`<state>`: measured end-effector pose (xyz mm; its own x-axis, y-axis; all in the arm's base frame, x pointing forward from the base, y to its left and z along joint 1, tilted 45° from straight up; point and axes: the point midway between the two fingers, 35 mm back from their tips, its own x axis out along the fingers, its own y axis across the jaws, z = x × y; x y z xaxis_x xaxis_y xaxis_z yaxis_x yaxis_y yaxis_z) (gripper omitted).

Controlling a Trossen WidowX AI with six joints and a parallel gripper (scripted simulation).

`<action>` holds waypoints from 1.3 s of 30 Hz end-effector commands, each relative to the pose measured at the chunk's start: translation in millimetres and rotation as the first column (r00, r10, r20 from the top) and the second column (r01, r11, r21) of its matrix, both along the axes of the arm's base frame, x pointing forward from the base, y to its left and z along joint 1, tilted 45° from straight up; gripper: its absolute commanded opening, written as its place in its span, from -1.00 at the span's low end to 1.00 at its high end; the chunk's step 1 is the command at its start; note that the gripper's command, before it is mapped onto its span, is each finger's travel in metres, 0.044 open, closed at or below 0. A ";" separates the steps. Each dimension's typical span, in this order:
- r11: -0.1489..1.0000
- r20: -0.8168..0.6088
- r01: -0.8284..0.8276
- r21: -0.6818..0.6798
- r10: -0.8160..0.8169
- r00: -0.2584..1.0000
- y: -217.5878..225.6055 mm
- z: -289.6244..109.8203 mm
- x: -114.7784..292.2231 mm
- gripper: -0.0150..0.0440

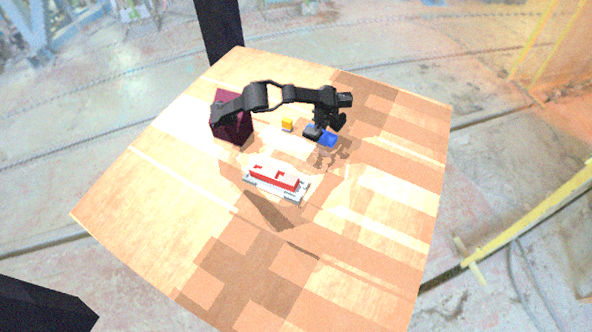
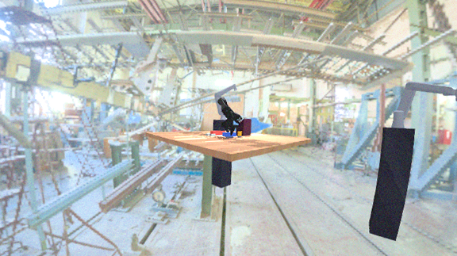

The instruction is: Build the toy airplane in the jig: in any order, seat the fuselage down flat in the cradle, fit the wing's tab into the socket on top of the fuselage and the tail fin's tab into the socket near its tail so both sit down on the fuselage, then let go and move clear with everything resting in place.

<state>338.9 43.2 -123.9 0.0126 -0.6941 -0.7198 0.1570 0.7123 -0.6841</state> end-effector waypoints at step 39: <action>1.000 -0.001 -0.006 0.004 0.006 1.000 82.3 82.5 0.0 -0.49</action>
